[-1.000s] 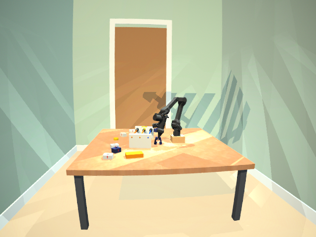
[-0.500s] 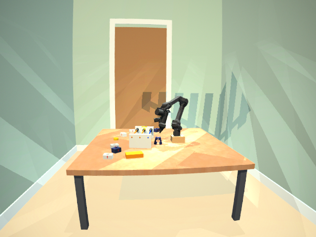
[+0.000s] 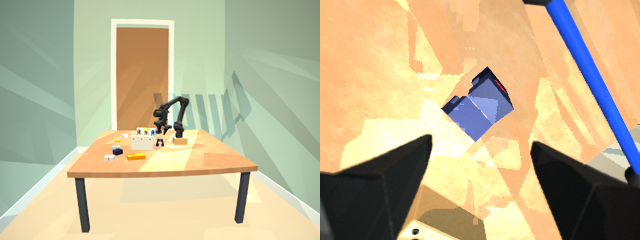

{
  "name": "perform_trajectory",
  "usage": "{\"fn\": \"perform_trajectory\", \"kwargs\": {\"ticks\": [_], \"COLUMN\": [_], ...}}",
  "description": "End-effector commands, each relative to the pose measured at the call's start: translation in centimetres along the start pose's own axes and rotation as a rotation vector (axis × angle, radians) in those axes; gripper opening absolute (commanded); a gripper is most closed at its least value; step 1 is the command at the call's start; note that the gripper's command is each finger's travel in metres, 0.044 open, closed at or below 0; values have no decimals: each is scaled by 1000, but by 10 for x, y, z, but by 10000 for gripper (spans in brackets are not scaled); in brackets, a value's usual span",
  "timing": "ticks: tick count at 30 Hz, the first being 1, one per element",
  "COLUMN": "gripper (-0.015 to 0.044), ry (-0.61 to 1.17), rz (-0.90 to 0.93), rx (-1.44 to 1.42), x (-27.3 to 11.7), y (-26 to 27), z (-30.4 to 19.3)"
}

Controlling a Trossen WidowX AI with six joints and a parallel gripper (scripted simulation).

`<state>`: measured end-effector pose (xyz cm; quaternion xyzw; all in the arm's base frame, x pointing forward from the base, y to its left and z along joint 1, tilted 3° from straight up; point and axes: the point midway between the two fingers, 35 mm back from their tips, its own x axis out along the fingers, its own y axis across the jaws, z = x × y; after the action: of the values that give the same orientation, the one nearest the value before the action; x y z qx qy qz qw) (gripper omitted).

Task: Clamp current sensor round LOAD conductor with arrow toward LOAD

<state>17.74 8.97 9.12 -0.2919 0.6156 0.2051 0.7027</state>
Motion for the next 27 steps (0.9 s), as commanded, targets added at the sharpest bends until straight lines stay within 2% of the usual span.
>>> {"fn": "perform_trajectory", "kwargs": {"ticks": [1,4,27], "gripper": [320,320,320], "ry": [33,31,31], "rz": [110,134,133], "rx": [-661,-788,-788], "x": [-2,-2,25], "y": [-8,-10,-8], "z": [11,12,12]}}
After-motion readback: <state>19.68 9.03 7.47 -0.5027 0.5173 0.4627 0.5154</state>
